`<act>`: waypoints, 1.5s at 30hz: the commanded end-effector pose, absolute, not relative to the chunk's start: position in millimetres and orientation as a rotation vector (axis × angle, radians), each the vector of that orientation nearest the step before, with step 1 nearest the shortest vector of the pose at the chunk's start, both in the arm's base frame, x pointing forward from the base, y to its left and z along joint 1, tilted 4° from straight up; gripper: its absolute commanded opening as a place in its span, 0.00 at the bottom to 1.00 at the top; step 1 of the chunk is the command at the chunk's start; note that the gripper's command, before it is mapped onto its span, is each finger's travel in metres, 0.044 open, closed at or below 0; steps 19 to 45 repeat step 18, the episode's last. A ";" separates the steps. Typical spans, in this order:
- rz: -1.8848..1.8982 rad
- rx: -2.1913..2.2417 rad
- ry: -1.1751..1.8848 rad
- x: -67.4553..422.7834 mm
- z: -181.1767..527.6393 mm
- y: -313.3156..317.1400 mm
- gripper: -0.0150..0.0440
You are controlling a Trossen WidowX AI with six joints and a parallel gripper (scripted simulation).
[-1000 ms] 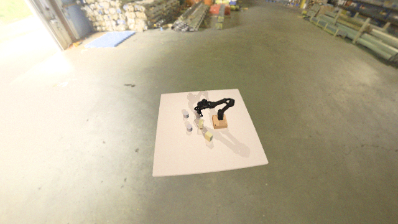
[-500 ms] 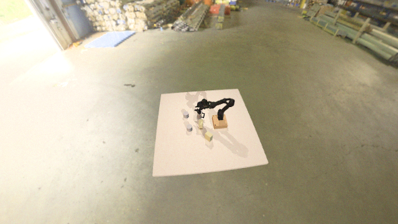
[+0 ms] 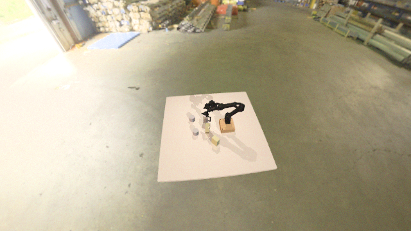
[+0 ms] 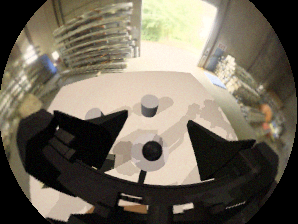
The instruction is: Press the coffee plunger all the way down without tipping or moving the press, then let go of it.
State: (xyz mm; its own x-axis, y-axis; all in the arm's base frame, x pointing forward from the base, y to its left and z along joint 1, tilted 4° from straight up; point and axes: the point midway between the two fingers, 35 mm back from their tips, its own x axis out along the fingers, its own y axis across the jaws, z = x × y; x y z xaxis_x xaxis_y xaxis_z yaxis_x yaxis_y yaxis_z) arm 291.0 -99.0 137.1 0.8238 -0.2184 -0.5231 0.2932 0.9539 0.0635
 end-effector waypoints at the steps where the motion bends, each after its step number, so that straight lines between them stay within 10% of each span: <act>1: -0.270 0.139 0.517 270.9 178.6 -95.2 1.00; 45: -0.270 0.141 0.521 256.5 190.0 -91.0 1.00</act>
